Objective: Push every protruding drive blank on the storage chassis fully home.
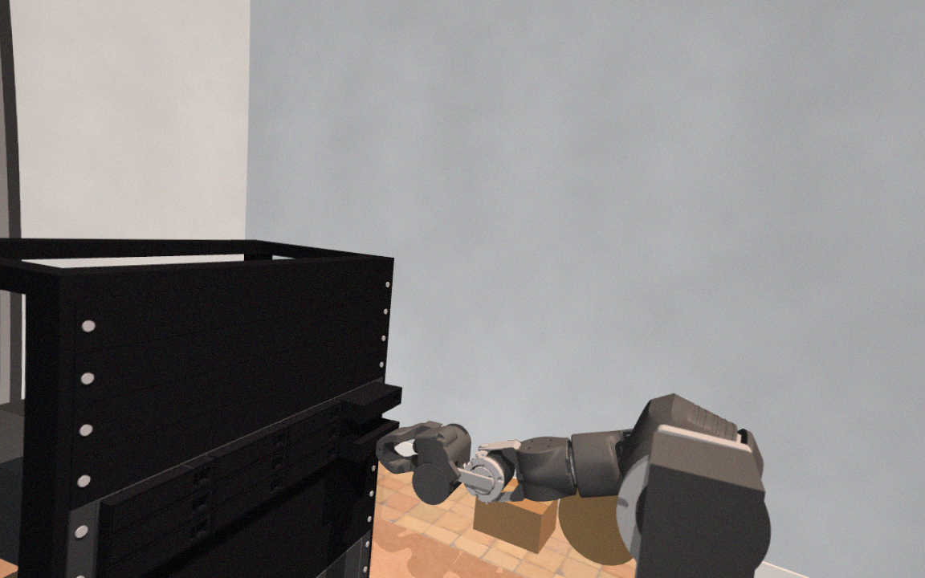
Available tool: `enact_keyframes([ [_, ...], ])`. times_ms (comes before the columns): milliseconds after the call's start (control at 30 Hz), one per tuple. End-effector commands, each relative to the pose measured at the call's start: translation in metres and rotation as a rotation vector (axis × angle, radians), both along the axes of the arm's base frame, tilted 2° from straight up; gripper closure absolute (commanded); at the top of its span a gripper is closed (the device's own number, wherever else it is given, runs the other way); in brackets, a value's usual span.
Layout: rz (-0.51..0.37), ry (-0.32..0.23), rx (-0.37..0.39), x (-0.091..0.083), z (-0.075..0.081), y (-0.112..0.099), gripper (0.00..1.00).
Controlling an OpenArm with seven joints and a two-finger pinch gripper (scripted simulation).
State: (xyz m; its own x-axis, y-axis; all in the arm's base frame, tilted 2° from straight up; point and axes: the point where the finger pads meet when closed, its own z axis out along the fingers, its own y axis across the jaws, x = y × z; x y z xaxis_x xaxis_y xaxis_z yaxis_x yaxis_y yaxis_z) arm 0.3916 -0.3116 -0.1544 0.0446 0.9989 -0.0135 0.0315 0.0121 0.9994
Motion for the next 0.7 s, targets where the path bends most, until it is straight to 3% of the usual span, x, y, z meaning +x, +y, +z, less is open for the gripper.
enact_keyframes([
  [0, 0.002, 0.003, -0.003, 0.0004, -0.0007, 0.0006, 1.00],
  [667, 0.000, 0.005, -0.002, 0.0024, -0.0015, -0.0001, 1.00],
])
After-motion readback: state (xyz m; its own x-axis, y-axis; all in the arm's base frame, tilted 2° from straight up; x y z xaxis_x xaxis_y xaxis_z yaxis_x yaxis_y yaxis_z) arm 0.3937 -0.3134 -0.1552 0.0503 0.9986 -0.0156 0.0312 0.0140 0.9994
